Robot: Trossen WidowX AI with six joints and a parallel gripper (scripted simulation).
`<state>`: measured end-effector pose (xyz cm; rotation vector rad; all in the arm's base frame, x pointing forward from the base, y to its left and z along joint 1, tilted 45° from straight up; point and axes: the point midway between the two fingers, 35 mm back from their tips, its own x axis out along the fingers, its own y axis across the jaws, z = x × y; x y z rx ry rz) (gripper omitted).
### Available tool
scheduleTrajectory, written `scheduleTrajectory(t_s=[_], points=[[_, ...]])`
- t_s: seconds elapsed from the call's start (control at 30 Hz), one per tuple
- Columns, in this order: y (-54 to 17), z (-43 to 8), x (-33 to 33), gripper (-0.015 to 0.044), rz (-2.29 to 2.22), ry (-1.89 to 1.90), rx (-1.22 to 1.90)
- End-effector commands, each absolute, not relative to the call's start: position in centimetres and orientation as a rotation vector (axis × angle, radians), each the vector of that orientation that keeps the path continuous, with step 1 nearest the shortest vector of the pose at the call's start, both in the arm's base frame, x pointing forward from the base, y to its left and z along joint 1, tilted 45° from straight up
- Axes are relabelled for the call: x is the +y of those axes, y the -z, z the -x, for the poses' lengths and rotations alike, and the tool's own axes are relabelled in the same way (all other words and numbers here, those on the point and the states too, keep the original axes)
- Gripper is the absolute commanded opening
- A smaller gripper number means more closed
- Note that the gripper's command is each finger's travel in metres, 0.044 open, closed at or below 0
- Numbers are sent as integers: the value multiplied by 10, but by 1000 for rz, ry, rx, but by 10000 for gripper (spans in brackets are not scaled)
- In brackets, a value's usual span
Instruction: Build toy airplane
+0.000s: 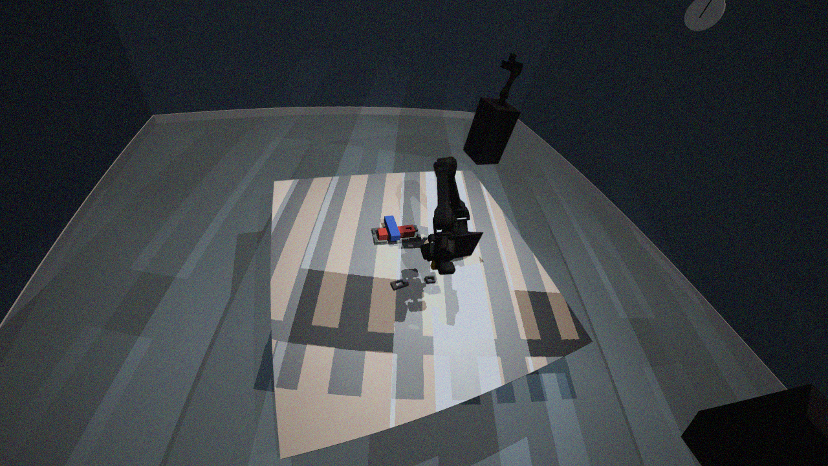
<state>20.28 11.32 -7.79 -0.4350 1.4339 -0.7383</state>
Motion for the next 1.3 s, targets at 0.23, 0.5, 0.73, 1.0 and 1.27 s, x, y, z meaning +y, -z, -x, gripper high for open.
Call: scheduleTrajectory(t_s=[0.23,0.5,0.73,1.0,1.27], points=[[48,-198,135,0,439,753,1440],[38,-199,136,0,442,752,1445],[23,-211,121,0,440,727,1458],[8,-222,102,0,440,702,1468],[-8,-230,82,0,442,681,1474]])
